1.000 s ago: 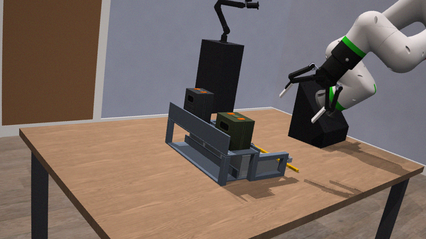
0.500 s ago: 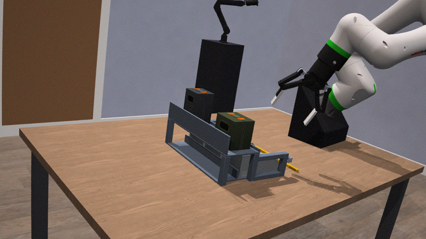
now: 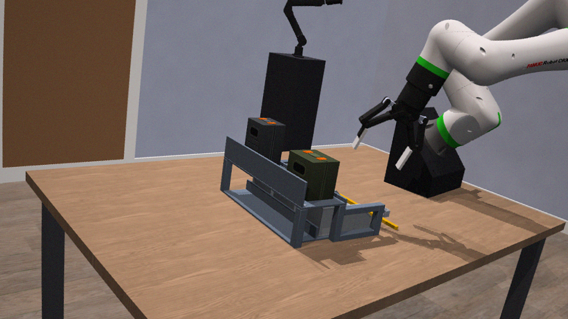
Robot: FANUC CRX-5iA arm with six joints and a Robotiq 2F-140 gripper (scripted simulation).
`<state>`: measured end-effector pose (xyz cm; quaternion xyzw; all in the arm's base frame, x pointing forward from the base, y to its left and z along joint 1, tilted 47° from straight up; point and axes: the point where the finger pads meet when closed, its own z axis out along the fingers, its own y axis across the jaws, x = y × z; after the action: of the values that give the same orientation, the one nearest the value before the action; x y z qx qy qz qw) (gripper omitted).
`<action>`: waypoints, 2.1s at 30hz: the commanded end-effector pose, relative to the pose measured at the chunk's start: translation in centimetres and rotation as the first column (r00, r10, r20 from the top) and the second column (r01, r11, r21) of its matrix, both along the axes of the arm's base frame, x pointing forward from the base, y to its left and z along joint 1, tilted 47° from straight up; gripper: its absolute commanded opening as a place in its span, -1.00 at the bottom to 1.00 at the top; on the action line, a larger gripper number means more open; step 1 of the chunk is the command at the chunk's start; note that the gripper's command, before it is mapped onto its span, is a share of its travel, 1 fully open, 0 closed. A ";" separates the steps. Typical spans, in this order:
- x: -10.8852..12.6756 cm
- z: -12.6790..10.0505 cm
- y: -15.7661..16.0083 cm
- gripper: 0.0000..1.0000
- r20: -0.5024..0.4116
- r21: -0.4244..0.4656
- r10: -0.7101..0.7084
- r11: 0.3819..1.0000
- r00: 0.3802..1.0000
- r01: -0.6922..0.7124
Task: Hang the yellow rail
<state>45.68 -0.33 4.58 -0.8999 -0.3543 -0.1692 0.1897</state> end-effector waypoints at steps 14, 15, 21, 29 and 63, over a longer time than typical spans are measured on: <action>-1.5 -8.8 -0.2 1.00 0.126 0.125 0.223 0.963 0.967 -0.238; -1.5 -8.8 -0.2 1.00 0.126 0.125 0.223 0.963 0.967 -0.238; -1.5 -8.8 -0.2 1.00 0.126 0.125 0.223 0.963 0.967 -0.238; -1.7 -9.5 -0.2 1.00 0.184 0.161 0.306 0.928 0.934 -0.336; -1.5 -8.9 -0.2 1.00 0.269 0.203 0.411 0.859 0.871 -0.469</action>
<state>44.10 -0.50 -4.51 -0.7372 -0.5445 -0.2633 0.3013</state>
